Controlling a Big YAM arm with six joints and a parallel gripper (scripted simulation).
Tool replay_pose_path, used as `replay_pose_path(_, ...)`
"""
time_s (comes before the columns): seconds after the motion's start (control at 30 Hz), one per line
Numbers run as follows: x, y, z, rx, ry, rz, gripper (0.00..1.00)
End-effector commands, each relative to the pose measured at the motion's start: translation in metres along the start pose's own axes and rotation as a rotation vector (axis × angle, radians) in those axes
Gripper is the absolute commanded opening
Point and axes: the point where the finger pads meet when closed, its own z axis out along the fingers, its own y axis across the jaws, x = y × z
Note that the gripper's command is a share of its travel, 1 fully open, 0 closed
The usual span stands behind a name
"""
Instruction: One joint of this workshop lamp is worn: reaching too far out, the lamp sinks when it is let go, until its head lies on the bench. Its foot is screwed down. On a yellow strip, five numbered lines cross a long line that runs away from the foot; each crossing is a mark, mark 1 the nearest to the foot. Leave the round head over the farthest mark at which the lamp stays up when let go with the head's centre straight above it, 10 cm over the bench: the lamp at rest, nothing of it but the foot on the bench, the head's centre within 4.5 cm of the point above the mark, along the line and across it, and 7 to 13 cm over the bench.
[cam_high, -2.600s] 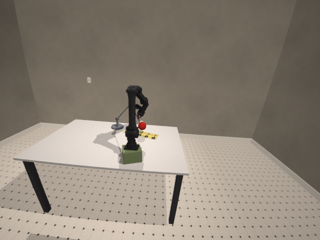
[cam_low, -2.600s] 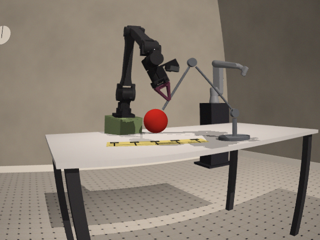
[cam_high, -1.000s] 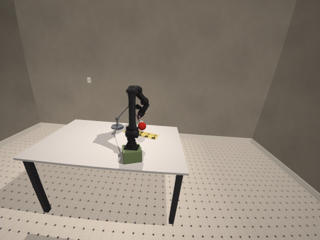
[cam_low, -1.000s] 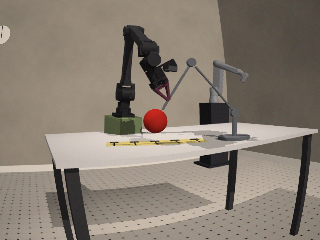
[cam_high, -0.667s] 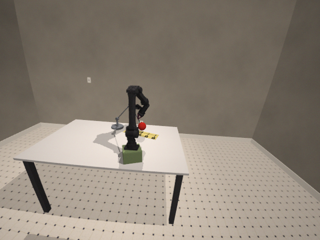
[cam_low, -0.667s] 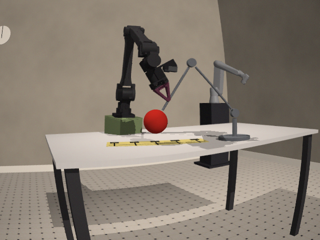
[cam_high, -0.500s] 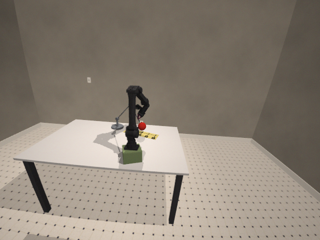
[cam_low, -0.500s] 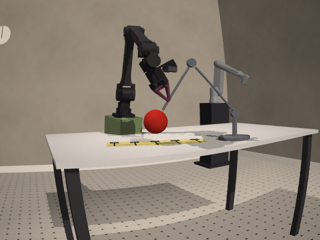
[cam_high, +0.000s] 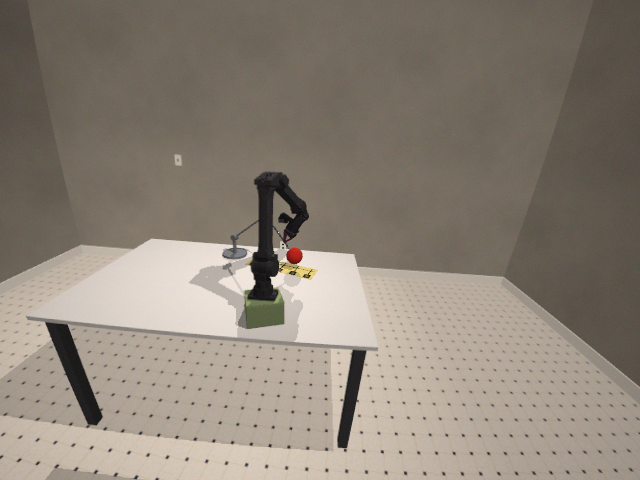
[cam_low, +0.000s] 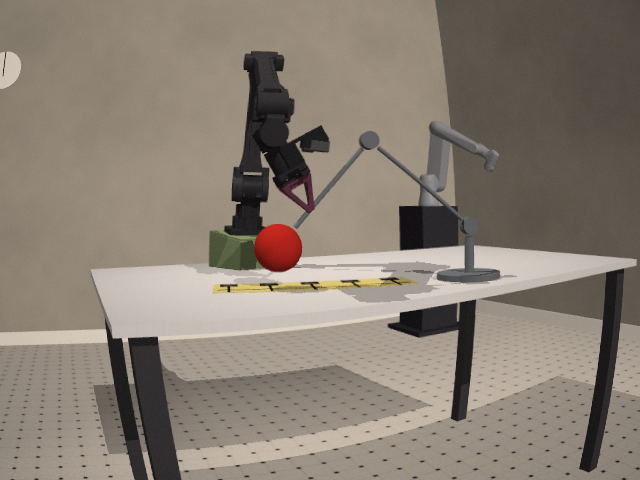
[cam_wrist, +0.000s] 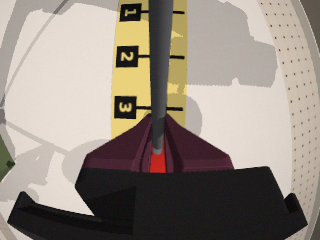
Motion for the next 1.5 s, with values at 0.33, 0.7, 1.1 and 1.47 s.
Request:
replay_pose_path(0.33, 0.010, -0.010, -0.018, 0.039, 0.039, 0.012, 0.00)
replay_pose_path(0.7, 0.000, -0.010, -0.017, 0.039, 0.039, 0.012, 0.00)
replay_pose_path(1.1, -0.002, -0.010, -0.018, 0.039, 0.039, 0.012, 0.00)
replay_pose_path(1.47, -0.002, -0.010, -0.018, 0.039, 0.039, 0.012, 0.00)
